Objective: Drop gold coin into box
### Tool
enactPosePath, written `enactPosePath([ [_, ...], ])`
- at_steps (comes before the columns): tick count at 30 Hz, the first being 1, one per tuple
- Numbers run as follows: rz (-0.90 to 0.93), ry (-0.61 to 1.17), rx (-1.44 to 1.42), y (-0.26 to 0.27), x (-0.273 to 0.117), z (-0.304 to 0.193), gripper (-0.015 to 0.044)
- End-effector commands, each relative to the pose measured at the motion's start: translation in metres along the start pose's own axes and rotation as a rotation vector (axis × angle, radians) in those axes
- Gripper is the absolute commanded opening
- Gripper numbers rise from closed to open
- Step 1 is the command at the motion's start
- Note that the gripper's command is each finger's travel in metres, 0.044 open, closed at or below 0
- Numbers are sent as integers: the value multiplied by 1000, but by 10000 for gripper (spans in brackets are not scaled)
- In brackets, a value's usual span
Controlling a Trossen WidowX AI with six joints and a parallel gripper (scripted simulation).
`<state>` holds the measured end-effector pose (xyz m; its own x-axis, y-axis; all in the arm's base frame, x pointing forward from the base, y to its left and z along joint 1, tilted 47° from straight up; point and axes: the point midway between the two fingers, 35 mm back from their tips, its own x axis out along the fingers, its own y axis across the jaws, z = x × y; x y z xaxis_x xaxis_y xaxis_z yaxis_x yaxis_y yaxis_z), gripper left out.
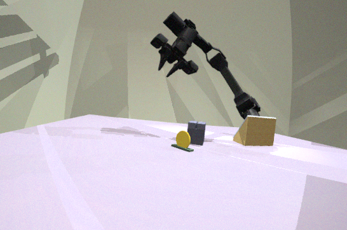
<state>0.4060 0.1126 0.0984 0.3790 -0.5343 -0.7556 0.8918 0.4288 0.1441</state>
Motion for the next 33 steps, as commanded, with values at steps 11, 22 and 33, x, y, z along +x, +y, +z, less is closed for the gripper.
enactPosePath([
  [11,-487,12,-294,-86,78,-81,161],
  [22,-487,10,-294,-98,116,-75,161],
  [33,-487,9,-294,-107,133,-74,161],
])
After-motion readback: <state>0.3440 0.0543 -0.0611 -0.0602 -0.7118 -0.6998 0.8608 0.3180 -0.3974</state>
